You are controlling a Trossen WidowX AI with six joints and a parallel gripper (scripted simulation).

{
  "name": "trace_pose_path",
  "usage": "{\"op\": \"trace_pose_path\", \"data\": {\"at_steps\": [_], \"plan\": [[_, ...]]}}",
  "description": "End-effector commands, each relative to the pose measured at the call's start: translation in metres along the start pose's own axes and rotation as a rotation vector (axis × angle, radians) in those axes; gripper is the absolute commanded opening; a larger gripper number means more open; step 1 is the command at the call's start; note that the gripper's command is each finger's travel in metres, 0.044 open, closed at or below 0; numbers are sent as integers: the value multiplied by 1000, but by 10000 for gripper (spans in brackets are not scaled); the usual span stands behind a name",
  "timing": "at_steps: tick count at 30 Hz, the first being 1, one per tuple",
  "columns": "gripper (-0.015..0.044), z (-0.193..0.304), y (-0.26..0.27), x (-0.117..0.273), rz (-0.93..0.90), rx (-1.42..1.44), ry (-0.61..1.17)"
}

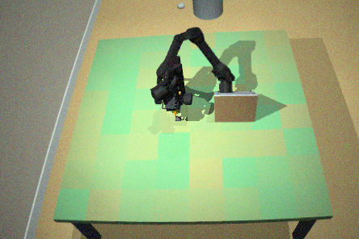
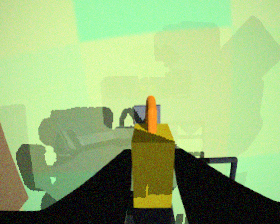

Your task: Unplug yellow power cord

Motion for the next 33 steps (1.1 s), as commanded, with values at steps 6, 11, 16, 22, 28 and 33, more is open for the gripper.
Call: {"op": "trace_pose_path", "data": {"at_steps": [6,11,16,22,28,33], "plan": [[184,14,6,-4,18,20,-2],[315,14,6,-4,18,20,-2],[440,-5,1,1,19,21,-5],[440,-45,-4,9,20,20,-7],[440,-45,-4,9,20,20,-7],[440,-45,-4,9,20,20,-7]]}}
Point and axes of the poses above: the point midway between the two fingers, 35 mm back from their tips, its own x axis back along the fingers, its own y axis across the jaws, z = x × y, the point moved 10 cm from there along x, back along the fingers, and after that the axes turned 11 degrees about x, right-handed, at the moved point
